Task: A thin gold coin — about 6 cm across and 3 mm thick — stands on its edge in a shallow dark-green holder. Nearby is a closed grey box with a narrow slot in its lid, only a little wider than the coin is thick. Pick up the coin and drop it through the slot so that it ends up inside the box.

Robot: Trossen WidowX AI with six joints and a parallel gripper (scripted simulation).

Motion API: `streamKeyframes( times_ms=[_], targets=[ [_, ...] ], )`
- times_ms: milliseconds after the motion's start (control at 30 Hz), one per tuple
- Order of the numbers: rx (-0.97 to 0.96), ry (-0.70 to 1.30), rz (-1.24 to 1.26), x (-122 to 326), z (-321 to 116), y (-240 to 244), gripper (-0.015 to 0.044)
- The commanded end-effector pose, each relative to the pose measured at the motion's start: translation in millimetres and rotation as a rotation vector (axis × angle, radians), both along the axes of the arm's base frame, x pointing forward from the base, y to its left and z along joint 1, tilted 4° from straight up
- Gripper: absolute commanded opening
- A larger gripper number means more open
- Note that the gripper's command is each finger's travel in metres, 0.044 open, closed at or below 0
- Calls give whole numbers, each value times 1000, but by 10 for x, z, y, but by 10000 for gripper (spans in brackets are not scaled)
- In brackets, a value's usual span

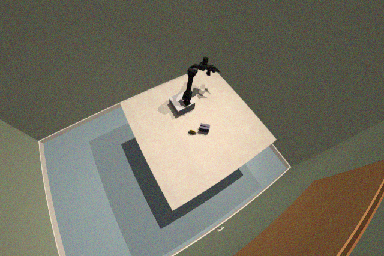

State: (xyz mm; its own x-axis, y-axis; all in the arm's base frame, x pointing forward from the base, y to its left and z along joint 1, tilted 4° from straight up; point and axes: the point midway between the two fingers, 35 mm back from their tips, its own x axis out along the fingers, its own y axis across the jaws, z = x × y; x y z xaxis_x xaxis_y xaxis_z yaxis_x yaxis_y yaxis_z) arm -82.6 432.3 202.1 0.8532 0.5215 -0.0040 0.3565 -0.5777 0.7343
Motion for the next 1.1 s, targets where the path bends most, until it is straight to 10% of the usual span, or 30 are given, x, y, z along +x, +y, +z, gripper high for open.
streamKeyframes(
  times_ms=[0, 267, 1067],
  targets=[
    [-9, -2, 6, 6, 8, 7, 374],
    [-564, -200, -48, 1134, -112, 217, 164],
    [-1910, -160, 143, 4149, -790, -1226, 161]
  ],
)
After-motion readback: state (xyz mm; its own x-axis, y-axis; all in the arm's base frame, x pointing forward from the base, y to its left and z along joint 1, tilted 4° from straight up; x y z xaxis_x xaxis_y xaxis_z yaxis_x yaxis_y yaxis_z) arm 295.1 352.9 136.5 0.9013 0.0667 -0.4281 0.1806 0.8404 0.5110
